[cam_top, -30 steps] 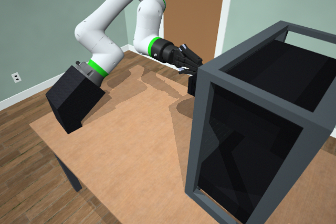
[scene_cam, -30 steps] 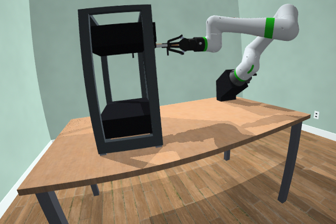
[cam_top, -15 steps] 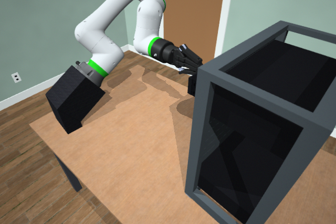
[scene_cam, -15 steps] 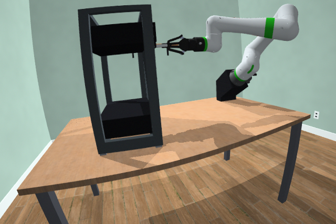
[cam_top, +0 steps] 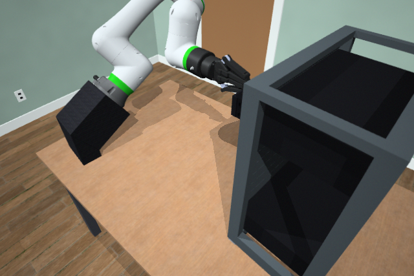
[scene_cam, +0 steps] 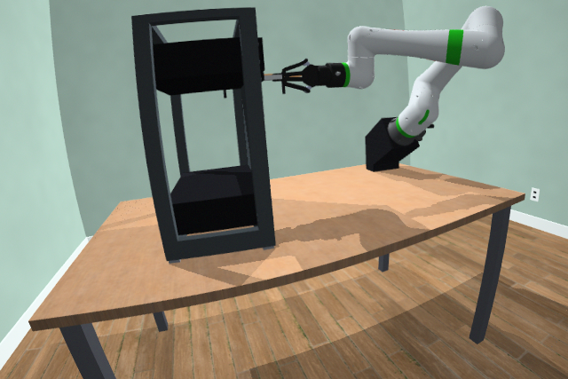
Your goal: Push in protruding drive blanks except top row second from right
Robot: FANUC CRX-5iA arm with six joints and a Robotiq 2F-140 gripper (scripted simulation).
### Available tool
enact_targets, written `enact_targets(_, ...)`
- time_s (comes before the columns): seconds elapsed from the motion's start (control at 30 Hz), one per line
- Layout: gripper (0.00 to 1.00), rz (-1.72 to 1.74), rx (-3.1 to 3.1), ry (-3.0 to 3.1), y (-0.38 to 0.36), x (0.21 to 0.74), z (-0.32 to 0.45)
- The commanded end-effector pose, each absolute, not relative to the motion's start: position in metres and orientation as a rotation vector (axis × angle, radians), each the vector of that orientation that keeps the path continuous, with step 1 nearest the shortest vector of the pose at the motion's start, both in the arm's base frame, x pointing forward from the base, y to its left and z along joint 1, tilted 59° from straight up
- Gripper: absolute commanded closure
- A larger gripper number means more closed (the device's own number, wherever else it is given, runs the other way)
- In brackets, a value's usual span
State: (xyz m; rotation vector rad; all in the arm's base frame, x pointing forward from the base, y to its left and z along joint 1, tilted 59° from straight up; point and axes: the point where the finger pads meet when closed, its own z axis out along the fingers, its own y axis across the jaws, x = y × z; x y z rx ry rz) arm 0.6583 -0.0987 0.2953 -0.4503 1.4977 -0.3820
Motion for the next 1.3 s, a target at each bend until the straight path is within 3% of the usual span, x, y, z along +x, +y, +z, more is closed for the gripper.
enact_targets(0.0, 1.0, -0.383, -0.45, 1.497, -0.099, 0.664, 0.296)
enact_targets(1.27, 1.0, -0.383, -0.45, 1.497, -0.098, 0.684, 0.296)
